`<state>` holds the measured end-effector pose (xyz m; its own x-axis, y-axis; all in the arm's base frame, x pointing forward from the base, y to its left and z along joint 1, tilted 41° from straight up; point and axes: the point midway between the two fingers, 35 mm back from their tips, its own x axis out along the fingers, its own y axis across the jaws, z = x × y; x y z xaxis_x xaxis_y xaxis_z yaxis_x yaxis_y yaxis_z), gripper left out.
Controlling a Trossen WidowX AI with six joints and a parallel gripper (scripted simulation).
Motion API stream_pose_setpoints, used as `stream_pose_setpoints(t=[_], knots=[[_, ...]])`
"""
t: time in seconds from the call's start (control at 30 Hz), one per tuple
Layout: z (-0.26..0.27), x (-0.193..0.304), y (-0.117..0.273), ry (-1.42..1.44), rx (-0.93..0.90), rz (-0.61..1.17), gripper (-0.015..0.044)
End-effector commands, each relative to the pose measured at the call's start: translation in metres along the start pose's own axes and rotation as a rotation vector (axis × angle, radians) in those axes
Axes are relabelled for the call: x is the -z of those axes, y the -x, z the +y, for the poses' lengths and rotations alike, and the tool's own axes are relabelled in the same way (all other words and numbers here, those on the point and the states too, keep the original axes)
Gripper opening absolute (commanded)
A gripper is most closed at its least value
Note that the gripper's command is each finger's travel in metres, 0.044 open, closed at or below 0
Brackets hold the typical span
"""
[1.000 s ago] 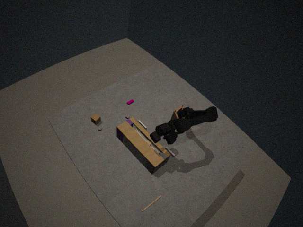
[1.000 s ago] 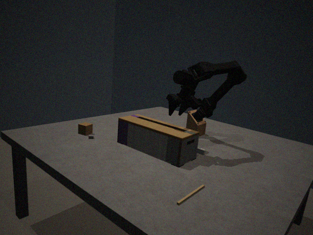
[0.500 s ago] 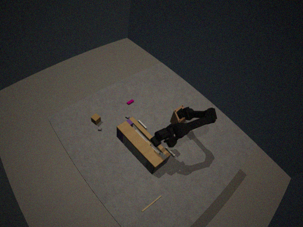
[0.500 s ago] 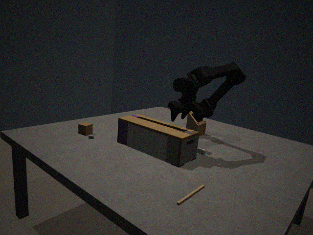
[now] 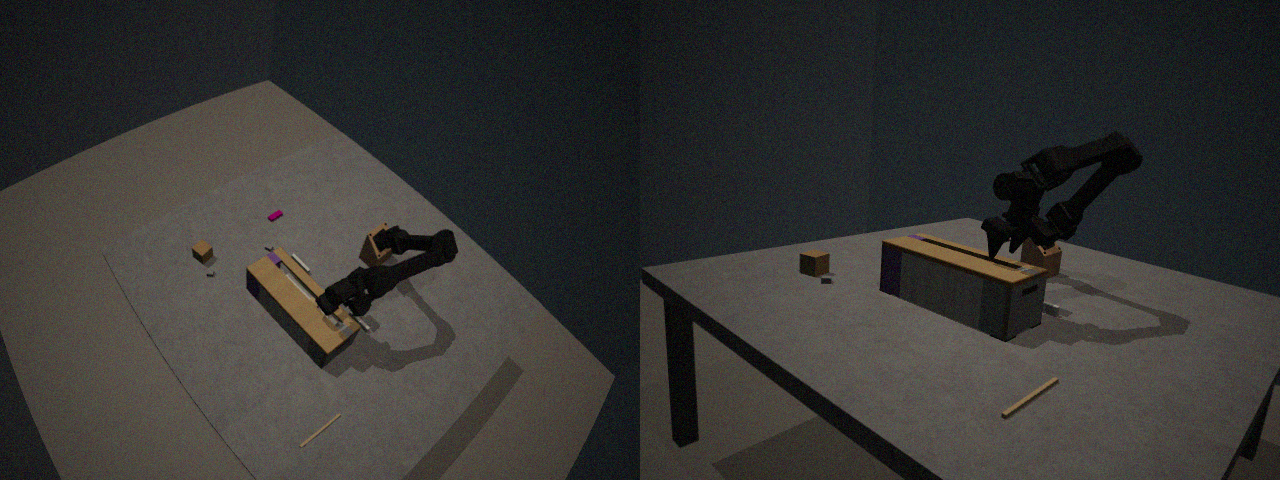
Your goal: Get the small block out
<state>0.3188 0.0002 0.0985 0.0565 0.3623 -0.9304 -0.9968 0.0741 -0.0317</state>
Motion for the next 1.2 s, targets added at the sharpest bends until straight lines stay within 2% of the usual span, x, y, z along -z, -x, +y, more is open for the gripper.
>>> stream_pose_setpoints(t=[0.0,0.8,1.17], knots=[[0.0,-0.002,-0.008,-0.003,-0.005,0.002,0.04],[0.0,-0.019,-0.042,-0.003,-0.004,-0.001,0.04],[-0.001,0.004,-0.046,0.001,-0.002,0.0,0.04]])
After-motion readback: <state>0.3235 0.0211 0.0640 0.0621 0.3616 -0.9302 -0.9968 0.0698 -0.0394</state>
